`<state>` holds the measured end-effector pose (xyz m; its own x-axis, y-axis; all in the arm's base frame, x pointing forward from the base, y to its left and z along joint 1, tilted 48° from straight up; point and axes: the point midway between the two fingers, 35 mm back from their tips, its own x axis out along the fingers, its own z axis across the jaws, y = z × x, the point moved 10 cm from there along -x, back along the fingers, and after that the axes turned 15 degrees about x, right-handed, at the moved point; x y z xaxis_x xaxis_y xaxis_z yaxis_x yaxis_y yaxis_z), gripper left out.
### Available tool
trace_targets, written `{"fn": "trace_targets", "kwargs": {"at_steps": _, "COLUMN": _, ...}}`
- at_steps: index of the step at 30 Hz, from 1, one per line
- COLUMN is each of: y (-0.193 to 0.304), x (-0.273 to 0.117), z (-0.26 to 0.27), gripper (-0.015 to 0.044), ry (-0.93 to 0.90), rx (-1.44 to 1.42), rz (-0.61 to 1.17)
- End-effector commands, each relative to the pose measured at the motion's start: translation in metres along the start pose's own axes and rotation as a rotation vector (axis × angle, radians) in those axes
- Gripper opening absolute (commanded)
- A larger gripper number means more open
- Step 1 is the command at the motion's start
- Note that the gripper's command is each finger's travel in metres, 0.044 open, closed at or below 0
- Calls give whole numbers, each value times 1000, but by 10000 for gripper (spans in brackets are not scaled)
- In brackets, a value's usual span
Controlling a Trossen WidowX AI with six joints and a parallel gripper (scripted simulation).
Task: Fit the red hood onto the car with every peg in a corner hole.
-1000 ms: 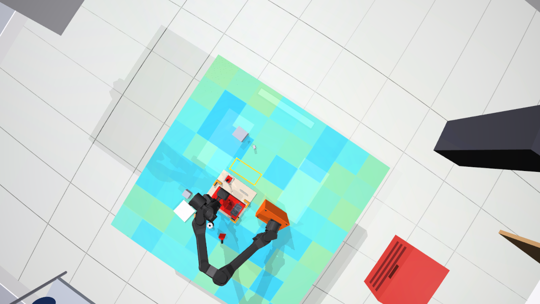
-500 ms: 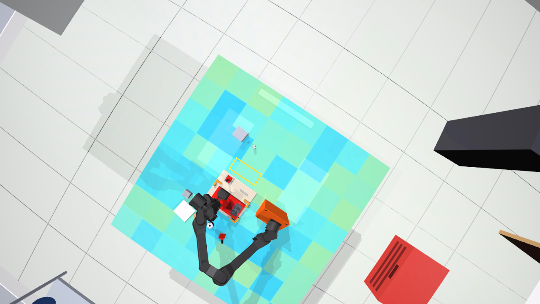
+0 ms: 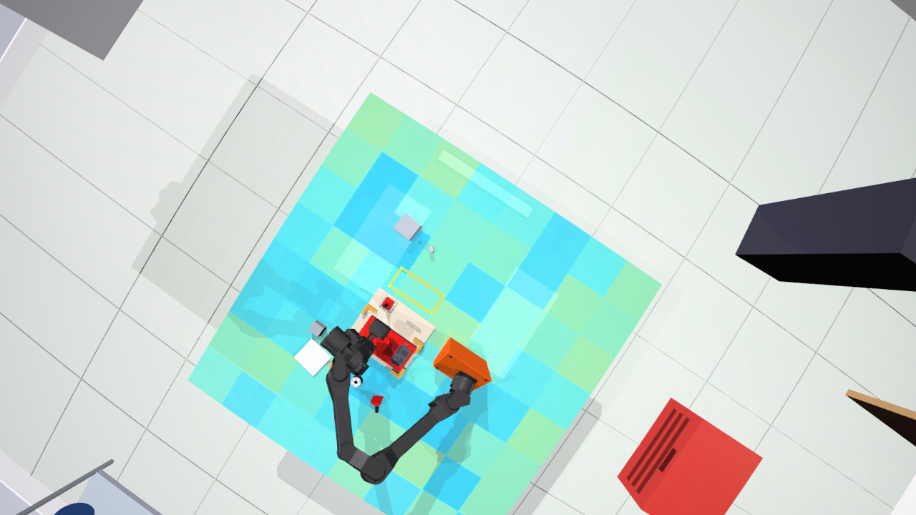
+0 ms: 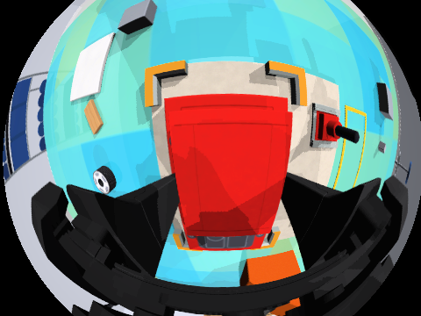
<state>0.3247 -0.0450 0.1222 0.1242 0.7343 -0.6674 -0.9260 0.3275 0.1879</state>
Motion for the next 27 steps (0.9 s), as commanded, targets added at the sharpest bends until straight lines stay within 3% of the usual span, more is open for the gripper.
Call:
{"fn": "trace_targets", "kwargs": {"at_steps": 1, "y": -1, "x": -3, "z": 1, "gripper": 0, "ry": 2, "rx": -5, "rz": -5}}
{"fn": "trace_targets", "kwargs": {"at_steps": 27, "y": 0, "x": 1, "z": 0, "gripper": 0, "ry": -2, "rx": -1, "rz": -6}}
